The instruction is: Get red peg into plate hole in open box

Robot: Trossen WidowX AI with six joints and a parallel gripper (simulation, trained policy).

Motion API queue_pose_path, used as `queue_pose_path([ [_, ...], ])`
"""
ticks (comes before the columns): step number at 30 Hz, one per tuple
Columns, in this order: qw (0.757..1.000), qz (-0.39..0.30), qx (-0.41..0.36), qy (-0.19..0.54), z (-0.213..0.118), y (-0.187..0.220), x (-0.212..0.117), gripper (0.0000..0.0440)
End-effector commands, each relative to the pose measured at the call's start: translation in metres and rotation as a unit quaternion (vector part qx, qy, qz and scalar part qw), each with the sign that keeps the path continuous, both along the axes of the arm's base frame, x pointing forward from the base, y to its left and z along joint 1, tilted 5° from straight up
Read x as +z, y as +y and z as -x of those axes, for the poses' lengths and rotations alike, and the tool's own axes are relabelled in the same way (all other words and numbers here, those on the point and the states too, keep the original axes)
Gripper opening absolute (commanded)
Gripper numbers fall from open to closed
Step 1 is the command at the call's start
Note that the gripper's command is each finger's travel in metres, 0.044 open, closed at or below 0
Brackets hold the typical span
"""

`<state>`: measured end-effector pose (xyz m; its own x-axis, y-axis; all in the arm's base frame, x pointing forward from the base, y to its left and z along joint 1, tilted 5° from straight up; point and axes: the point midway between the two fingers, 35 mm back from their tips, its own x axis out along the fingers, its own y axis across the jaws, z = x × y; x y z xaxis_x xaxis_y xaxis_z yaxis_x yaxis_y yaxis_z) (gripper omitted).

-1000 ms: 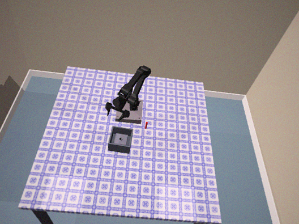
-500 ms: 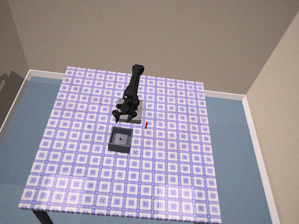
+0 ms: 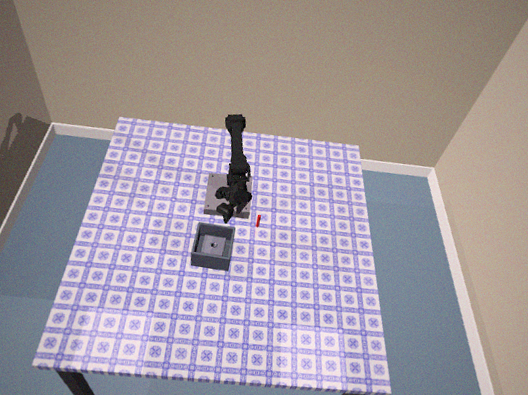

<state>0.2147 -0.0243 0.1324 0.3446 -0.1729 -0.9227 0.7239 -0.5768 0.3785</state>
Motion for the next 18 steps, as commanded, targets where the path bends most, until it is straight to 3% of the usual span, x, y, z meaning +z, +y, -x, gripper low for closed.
queue_pose_path([
  [1,0.998,0.005,0.058,0.027,0.000,0.016,-0.002,0.0440],
  [9,0.979,0.026,0.185,0.076,0.005,0.048,-0.005,0.0440],
  [18,0.937,0.054,0.319,0.129,0.014,0.077,-0.015,0.0440],
])
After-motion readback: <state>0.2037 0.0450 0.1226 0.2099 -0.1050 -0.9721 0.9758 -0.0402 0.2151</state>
